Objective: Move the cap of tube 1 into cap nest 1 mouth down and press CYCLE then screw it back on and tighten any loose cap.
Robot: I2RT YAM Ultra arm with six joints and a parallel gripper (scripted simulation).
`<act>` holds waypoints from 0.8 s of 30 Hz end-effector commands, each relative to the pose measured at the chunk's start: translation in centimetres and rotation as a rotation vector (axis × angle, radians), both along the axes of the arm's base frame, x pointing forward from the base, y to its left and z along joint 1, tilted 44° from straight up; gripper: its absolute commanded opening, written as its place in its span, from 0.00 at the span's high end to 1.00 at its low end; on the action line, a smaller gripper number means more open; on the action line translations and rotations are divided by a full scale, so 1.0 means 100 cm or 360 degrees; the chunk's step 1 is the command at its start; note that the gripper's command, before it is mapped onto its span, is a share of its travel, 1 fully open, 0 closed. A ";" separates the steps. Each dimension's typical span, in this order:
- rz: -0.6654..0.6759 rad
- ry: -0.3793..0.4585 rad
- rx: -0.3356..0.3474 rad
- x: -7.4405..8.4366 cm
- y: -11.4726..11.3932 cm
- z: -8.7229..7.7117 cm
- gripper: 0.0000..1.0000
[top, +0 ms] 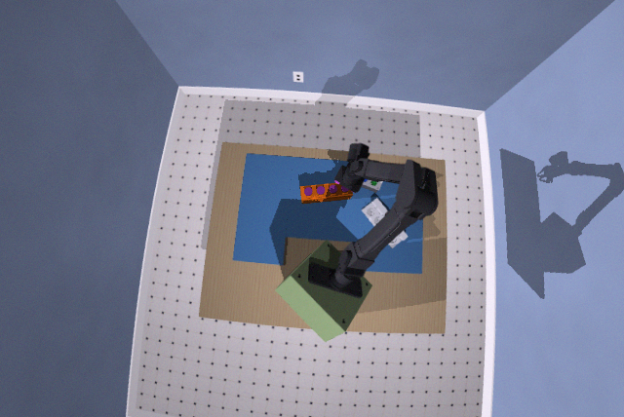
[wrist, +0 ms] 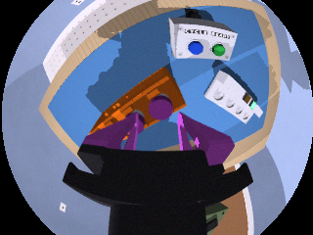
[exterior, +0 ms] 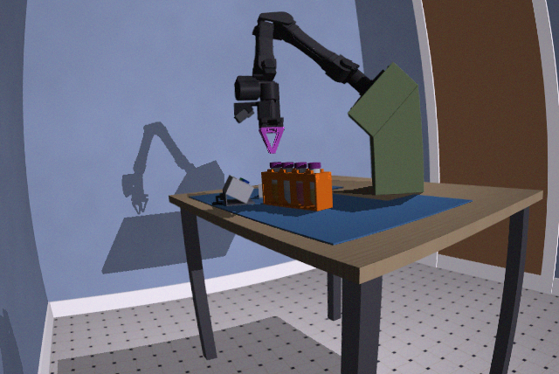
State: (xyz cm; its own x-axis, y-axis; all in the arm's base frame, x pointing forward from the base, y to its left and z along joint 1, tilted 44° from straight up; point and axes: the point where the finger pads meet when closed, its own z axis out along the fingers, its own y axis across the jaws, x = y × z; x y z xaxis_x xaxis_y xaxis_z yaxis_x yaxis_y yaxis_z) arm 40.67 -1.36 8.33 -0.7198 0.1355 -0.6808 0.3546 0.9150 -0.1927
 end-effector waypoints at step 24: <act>0.0016 0.0029 -0.0032 0.006 -0.042 0.040 1.00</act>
State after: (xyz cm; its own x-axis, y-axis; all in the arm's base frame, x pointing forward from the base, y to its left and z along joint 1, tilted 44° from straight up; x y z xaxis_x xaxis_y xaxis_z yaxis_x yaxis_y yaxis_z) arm 41.29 -6.05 12.17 -0.7261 0.1320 -0.6748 0.3650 0.9057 -0.2156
